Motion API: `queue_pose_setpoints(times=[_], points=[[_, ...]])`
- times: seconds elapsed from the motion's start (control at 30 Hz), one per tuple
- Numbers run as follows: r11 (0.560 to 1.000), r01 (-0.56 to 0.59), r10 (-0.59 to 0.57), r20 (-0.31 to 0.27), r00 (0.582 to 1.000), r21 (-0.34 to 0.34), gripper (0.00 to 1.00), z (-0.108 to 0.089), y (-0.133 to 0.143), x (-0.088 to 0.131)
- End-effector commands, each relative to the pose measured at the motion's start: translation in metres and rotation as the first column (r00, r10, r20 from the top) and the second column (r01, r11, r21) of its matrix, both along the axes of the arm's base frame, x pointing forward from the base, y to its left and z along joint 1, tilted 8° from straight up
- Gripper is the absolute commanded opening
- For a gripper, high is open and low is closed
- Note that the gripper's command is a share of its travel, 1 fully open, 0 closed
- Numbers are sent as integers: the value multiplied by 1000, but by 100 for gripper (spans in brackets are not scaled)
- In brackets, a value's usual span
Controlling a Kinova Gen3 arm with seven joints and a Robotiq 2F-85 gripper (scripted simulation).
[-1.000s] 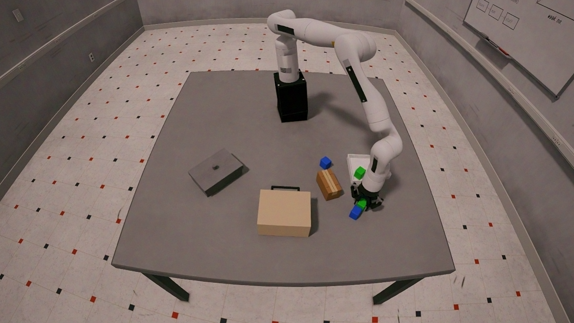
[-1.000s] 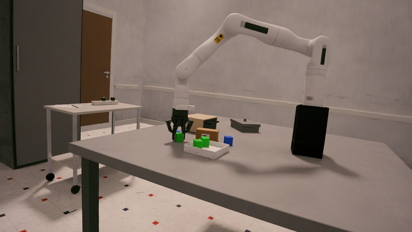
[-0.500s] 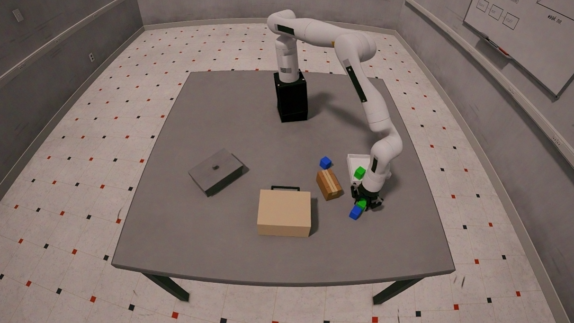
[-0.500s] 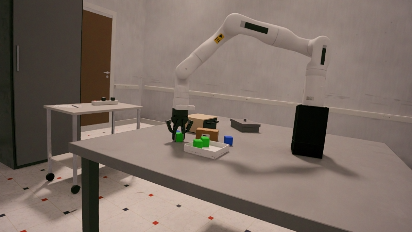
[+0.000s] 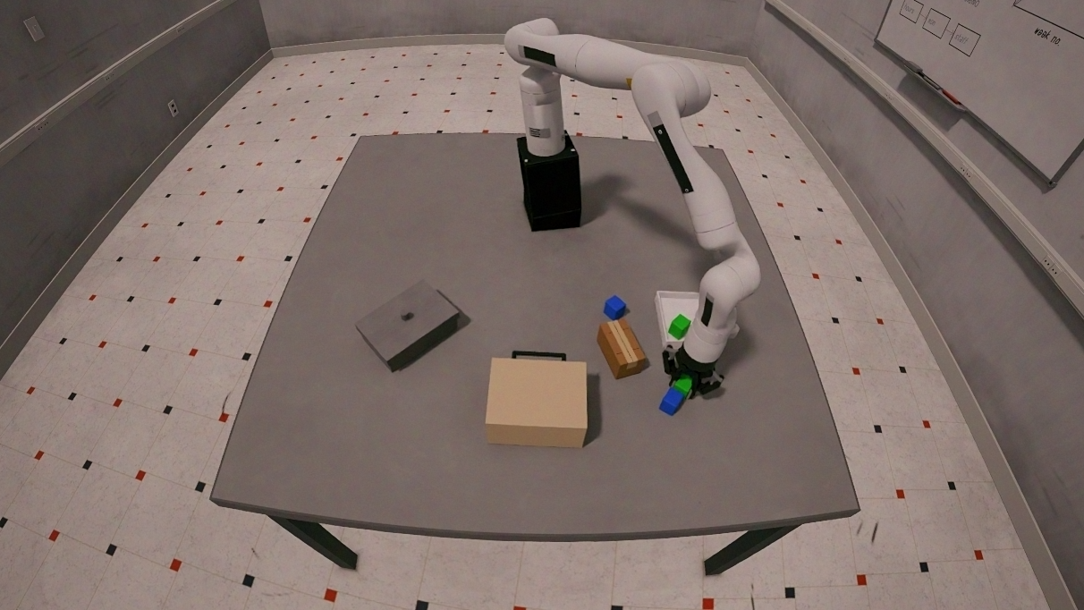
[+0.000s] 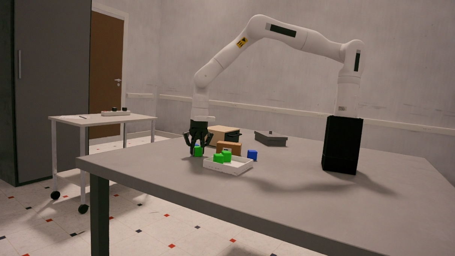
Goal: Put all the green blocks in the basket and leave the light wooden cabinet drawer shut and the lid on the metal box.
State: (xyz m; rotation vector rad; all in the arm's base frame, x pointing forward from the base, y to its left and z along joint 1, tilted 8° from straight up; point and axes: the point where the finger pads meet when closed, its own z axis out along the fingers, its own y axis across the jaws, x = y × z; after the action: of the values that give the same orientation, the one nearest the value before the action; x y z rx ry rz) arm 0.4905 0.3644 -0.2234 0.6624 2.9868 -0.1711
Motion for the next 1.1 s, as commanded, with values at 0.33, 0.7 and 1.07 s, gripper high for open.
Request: queue_pose_setpoints(times=[0.33,0.7,1.07], points=[[1000,0,0,1,1000,1,10,10,2,0],[1000,0,0,1,1000,1,10,43,6,-2],[1000,0,0,1,1000,1,10,93,12,-4]])
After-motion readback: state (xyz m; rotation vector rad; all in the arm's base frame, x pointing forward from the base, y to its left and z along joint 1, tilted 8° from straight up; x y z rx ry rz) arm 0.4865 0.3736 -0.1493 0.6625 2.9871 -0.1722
